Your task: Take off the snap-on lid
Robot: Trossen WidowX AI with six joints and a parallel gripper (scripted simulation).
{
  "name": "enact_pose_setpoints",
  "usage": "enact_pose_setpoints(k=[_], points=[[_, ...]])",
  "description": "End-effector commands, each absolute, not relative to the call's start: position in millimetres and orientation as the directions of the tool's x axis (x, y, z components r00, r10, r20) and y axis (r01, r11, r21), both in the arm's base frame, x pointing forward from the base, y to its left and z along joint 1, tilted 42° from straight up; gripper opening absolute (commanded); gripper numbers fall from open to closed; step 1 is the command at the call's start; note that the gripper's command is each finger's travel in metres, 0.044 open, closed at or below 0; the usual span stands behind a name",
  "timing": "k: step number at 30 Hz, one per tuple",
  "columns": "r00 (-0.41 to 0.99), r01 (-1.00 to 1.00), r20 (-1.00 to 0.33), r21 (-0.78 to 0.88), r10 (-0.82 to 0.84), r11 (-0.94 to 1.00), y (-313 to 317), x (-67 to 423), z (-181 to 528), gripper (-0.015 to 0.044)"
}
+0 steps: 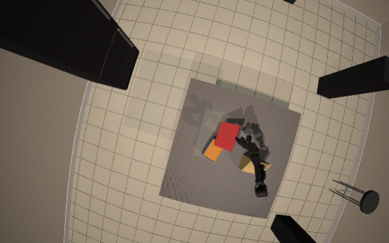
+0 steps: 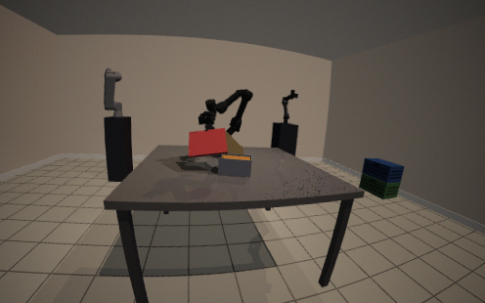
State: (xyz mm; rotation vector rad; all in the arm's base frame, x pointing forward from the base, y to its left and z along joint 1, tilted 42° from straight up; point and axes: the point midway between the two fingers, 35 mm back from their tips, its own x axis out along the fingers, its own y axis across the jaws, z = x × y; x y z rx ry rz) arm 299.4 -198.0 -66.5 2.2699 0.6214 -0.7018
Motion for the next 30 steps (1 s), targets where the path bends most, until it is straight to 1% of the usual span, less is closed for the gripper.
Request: enact_pose_setpoints(k=[1, 30], points=[[0.751, 0.59, -0.621, 0.474, 0.227, -0.654, -208, 300, -67, 0.0], [0.75, 0.59, -0.623, 0.477, 0.223, -0.651, -250, 279, -102, 0.0]])
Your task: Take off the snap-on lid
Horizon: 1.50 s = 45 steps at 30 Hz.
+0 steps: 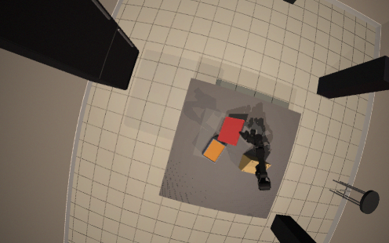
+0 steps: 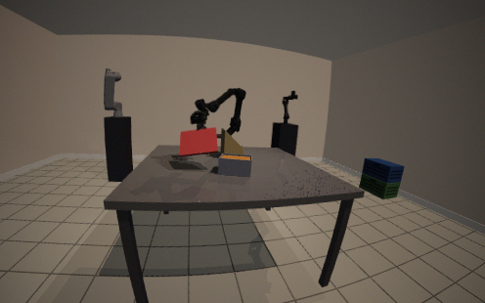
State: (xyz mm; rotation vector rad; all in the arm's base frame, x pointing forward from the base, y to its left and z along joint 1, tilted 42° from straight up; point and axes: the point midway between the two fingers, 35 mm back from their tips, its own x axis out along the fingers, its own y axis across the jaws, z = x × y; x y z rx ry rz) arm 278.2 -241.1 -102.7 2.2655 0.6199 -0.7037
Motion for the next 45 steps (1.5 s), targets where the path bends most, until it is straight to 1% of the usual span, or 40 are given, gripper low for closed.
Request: enact_pose_setpoints(k=[1, 25, 45], points=[[0.75, 0.59, -0.623, 0.477, 0.223, -0.651, -251, 278, -103, 0.0], [0.749, 0.591, -0.624, 0.48, 0.221, -0.649, -286, 261, -131, 0.0], [0.749, 0.591, -0.624, 0.479, 0.221, -0.649, -274, 258, -143, 0.0]])
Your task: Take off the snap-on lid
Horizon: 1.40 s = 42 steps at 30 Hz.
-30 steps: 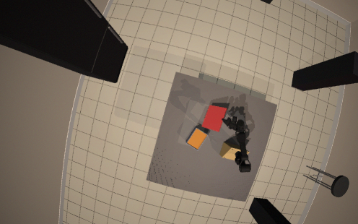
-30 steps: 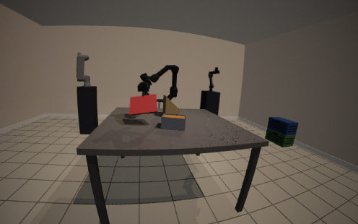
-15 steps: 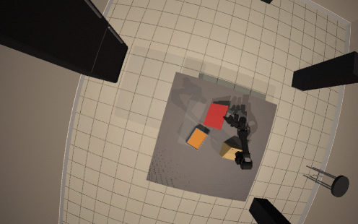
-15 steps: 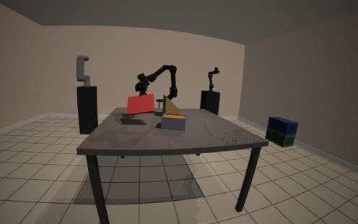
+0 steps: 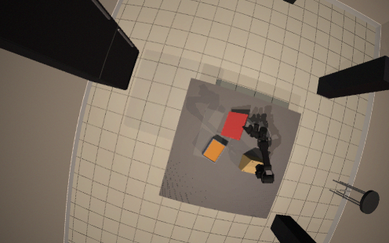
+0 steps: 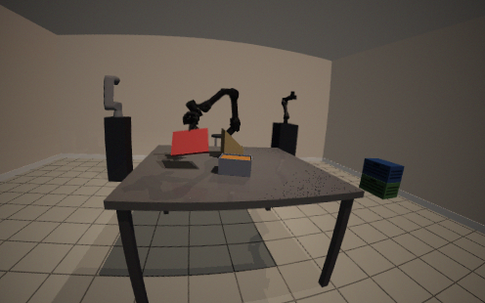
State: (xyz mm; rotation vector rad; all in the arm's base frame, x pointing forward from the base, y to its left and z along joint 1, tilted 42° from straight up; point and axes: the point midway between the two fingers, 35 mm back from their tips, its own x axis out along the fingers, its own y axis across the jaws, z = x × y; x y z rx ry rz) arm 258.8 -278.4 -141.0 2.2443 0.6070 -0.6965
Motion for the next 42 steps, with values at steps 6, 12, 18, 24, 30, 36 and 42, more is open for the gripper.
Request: enact_pose_setpoints(k=[6, 12, 18, 24, 30, 36, 42], points=[[0.749, 0.59, -0.624, 0.479, 0.221, -0.649, -271, 258, -147, 0.0], [0.75, 0.59, -0.624, 0.479, 0.221, -0.649, -268, 258, -151, 0.0], [0.75, 0.59, -0.624, 0.479, 0.221, -0.649, -264, 258, -154, 0.0], [0.75, 0.59, -0.624, 0.479, 0.221, -0.65, -261, 259, -158, 0.0], [0.75, 0.59, -0.624, 0.479, 0.221, -0.65, -258, 259, -162, 0.0], [0.75, 0.59, -0.624, 0.479, 0.221, -0.65, -255, 259, -165, 0.0], [0.75, 0.59, -0.623, 0.479, 0.221, -0.65, -252, 259, -169, 0.0]])
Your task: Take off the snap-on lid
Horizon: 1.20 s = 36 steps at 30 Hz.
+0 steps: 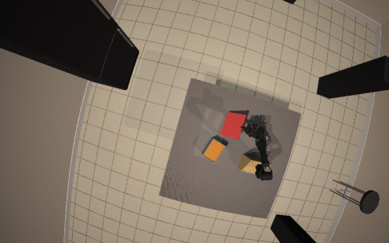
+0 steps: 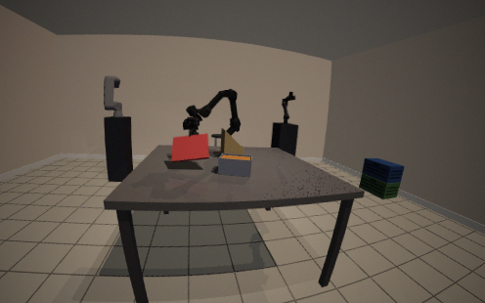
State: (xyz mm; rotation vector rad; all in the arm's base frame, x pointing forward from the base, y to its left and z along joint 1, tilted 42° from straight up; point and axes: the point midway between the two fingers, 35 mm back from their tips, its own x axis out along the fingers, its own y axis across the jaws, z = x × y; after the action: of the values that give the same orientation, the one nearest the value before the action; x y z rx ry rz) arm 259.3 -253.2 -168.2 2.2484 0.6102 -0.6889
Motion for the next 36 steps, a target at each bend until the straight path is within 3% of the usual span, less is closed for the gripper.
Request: enact_pose_setpoints(k=[1, 36], points=[[0.75, 0.59, -0.623, 0.479, 0.221, -0.65, -251, 259, -170, 0.0], [0.75, 0.59, -0.623, 0.479, 0.222, -0.65, -233, 260, -191, 0.0]])
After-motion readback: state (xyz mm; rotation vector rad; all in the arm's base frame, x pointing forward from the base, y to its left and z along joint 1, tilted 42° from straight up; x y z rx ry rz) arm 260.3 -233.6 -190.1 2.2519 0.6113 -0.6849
